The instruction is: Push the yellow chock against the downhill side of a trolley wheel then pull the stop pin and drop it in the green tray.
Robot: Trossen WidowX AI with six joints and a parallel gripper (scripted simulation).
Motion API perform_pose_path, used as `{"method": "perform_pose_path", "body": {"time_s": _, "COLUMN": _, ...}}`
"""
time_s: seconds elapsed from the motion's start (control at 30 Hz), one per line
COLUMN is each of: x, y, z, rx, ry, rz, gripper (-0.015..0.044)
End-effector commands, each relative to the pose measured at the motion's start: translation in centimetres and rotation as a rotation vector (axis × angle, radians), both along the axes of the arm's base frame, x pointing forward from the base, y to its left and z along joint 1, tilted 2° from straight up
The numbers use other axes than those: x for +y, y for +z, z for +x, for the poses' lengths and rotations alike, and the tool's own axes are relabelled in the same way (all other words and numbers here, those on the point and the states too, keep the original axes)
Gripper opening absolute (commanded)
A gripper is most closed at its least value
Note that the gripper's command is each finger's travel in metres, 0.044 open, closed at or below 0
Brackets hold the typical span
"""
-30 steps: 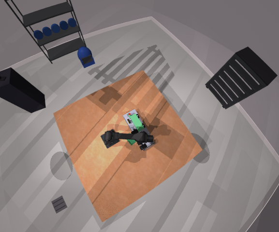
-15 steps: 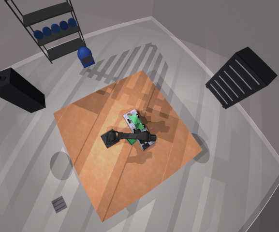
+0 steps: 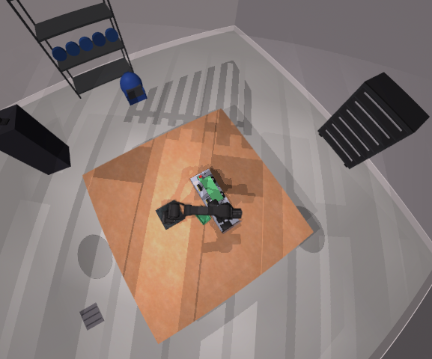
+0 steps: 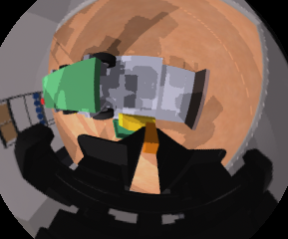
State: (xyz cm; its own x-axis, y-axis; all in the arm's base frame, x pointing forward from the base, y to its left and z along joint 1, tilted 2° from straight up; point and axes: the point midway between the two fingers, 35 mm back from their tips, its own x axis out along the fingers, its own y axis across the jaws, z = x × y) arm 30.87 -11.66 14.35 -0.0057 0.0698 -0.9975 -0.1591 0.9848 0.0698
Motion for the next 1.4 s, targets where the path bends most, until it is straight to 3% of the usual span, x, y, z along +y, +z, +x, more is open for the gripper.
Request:
{"method": "perform_pose_path", "body": {"time_s": 0.0, "x": 0.1, "y": -1.1, "z": 0.0, "rx": -0.001, "ry": -0.005, "rz": 0.004, "gripper": 0.0}}
{"method": "perform_pose_path", "body": {"time_s": 0.5, "x": 0.5, "y": -4.2, "z": 0.0, "rx": -0.001, "ry": -0.005, "rz": 0.004, "gripper": 0.0}}
{"method": "perform_pose_path", "body": {"time_s": 1.37, "x": 2.5, "y": -4.0, "z": -0.4, "rx": 0.0, "ry": -0.005, "rz": 0.006, "gripper": 0.0}}
